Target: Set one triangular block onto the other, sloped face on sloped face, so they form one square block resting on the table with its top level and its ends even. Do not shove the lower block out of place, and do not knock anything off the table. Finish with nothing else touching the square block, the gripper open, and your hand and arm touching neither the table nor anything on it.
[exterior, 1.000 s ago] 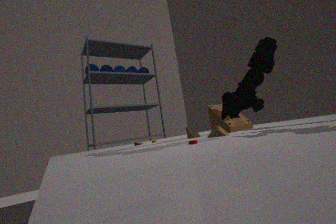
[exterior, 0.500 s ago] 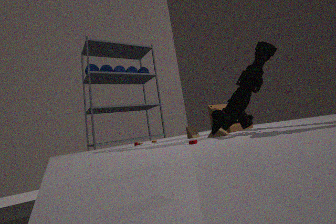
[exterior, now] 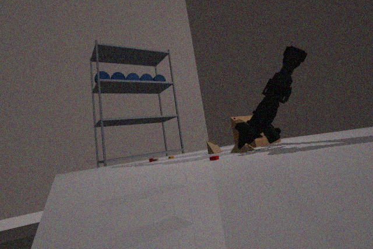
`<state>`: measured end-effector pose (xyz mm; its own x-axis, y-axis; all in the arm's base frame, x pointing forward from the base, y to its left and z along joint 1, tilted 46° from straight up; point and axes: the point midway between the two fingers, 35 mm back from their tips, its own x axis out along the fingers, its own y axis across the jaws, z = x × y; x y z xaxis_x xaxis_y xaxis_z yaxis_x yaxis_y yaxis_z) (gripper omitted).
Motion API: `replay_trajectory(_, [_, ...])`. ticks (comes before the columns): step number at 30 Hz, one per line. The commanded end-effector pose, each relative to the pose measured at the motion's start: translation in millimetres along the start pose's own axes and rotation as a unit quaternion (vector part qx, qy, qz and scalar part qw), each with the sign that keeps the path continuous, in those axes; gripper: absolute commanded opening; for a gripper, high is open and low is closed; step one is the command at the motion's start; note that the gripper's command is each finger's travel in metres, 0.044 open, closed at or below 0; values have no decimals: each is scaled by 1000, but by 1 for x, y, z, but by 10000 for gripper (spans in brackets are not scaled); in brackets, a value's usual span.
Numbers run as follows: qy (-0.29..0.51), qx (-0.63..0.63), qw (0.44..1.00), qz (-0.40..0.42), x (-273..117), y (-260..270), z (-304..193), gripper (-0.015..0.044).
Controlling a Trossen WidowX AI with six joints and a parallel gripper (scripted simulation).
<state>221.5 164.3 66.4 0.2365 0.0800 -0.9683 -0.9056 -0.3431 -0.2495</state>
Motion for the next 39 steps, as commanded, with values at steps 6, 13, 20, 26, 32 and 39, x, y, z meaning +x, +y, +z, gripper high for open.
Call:
replay_trajectory(6, [-1, 0, 1000, -1, 0, 0, 0, 59])
replay_trajectory(13, [0, 0, 1000, 0, -17, -4, -18, 0])
replay_trajectory(20, [1, 0, 1000, 1, -41, -6, -43, 0])
replay_trajectory(26, [2, 0, 1000, 0, -62, -3, -63, 0])
replay_trajectory(32, [2, 0, 1000, 0, -71, -1, -71, 0])
replay_trajectory(39, [-11, 90, 996, 14, -65, 0, -70, 0])
